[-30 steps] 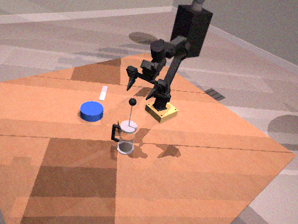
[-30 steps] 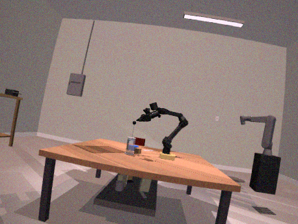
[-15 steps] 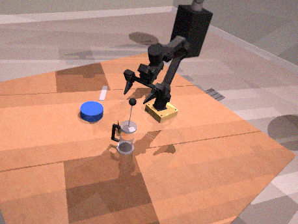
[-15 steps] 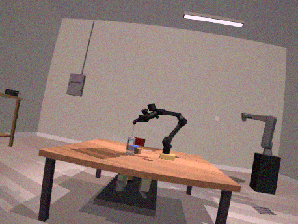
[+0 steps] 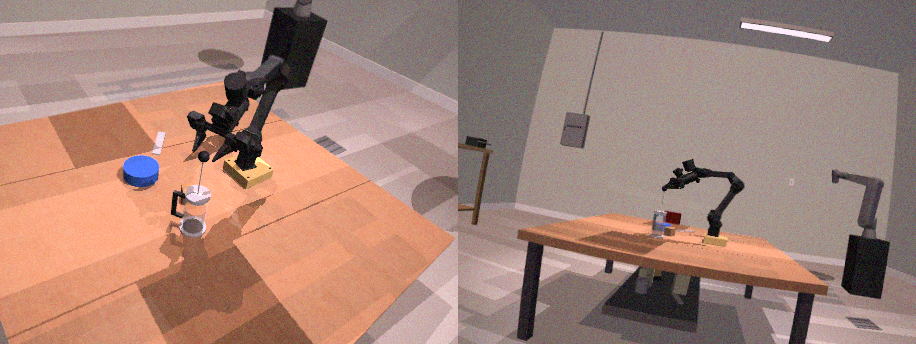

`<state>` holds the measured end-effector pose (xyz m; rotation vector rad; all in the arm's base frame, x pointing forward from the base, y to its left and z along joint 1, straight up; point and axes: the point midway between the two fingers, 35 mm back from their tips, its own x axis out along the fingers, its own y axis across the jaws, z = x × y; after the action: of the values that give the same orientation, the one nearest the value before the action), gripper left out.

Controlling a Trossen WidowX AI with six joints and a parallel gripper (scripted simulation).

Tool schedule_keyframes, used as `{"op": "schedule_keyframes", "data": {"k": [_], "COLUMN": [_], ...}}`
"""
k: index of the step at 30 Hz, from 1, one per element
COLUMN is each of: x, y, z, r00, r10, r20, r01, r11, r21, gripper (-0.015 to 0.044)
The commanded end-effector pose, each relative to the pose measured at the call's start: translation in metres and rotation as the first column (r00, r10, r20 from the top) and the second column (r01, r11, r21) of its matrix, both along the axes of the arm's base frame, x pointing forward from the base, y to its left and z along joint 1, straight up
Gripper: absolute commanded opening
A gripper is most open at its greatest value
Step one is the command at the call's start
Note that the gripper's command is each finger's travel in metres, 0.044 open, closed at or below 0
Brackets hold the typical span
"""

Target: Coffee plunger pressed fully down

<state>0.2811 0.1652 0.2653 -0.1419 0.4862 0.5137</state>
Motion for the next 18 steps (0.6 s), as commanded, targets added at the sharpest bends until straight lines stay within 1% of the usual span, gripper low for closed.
{"op": "schedule_keyframes", "data": {"k": [1,3,6,18], "x": [0.0005,0.0005,0.0005,0.0014], "y": [0.0010,0.0010,0.0010,0.0015], "z": [-0.0017,-0.0017,-0.0017,-0.0056], "r00": [1.000,1.000,1.000,1.000], "r10": [0.002,0.002,0.002,0.002], "r20": [-0.007,-0.007,-0.007,-0.007], "r01": [-0.002,-0.002,-0.002,-0.002], "r11": [1.000,1.000,1.000,1.000], "r21": [0.003,0.003,0.003,0.003], "gripper": [0.0204,0.0151,0.0131,0.0130]}}
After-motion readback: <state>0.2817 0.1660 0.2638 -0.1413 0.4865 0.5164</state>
